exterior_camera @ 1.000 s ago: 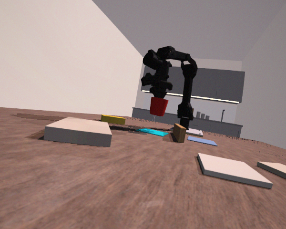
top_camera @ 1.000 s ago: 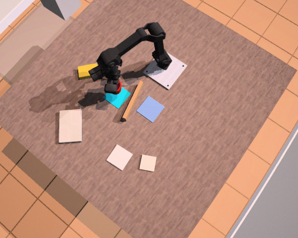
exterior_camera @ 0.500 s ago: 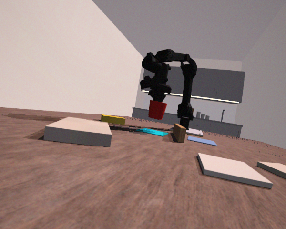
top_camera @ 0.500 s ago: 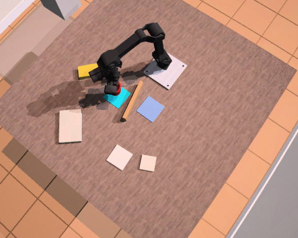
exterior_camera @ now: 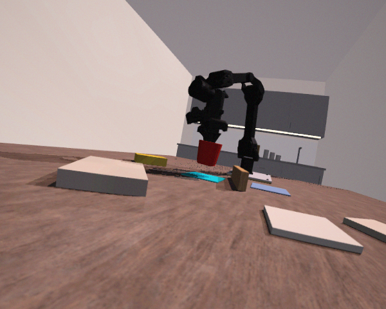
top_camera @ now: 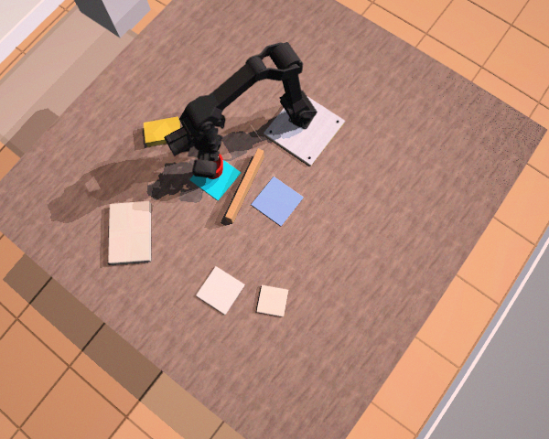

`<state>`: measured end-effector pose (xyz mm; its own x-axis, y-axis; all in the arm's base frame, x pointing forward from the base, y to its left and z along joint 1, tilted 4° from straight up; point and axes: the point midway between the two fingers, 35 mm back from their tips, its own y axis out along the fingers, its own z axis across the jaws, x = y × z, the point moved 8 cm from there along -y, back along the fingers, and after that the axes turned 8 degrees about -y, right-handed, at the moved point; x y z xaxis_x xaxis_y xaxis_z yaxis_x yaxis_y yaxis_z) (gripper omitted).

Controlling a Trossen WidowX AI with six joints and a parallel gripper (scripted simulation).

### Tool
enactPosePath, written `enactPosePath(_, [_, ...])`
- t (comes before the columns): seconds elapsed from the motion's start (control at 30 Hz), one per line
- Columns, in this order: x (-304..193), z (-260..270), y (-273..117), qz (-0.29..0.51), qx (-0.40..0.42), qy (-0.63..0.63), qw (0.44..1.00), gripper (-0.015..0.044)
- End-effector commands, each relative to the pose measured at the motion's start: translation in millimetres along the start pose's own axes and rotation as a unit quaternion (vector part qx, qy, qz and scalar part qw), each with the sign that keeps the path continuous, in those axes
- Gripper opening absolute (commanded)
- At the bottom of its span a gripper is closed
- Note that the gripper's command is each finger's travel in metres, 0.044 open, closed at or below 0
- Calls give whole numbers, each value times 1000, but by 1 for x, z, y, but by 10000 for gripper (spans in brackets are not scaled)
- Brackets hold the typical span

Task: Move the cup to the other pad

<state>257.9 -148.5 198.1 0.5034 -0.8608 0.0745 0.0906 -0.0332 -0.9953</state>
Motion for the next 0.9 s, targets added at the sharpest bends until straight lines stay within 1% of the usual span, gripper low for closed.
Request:
enactPosePath(0.0, [-1, 0, 6, 3, 2, -3, 1000, 0])
enactPosePath(0.7, [-1, -1, 34, 3, 2, -3, 1000, 0])
enactPosePath(0.87, [-1, -1, 31, 1, 0, -1, 1000, 0])
